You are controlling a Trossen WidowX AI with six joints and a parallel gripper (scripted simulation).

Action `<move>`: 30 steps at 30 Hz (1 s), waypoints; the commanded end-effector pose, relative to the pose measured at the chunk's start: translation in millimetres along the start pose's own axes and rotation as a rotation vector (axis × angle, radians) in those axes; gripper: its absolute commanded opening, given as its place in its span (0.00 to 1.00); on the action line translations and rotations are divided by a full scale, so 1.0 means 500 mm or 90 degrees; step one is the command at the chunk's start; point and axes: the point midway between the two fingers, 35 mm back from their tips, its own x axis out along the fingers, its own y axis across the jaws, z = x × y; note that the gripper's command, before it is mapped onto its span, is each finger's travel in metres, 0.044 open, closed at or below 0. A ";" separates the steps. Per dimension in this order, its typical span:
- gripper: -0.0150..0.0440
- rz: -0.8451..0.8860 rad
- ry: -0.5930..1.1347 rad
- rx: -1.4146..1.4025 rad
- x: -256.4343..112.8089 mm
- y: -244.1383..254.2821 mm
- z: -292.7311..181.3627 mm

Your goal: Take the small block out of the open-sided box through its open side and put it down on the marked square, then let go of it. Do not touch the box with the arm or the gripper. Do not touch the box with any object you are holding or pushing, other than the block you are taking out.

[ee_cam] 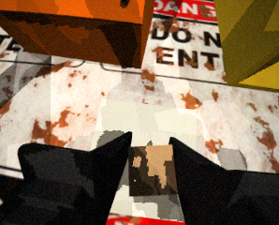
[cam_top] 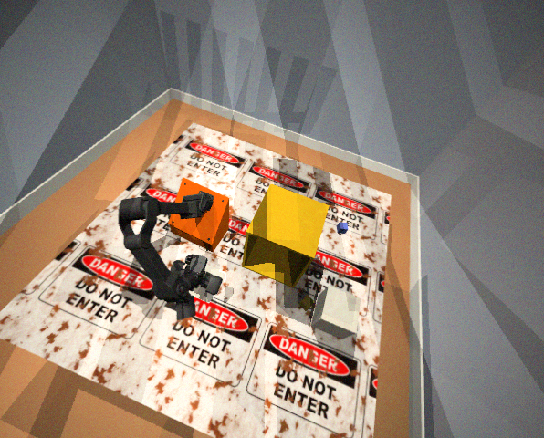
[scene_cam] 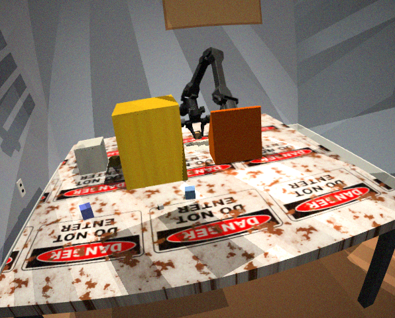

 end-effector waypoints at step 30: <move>1.00 0.002 0.000 0.000 0.052 0.007 -0.029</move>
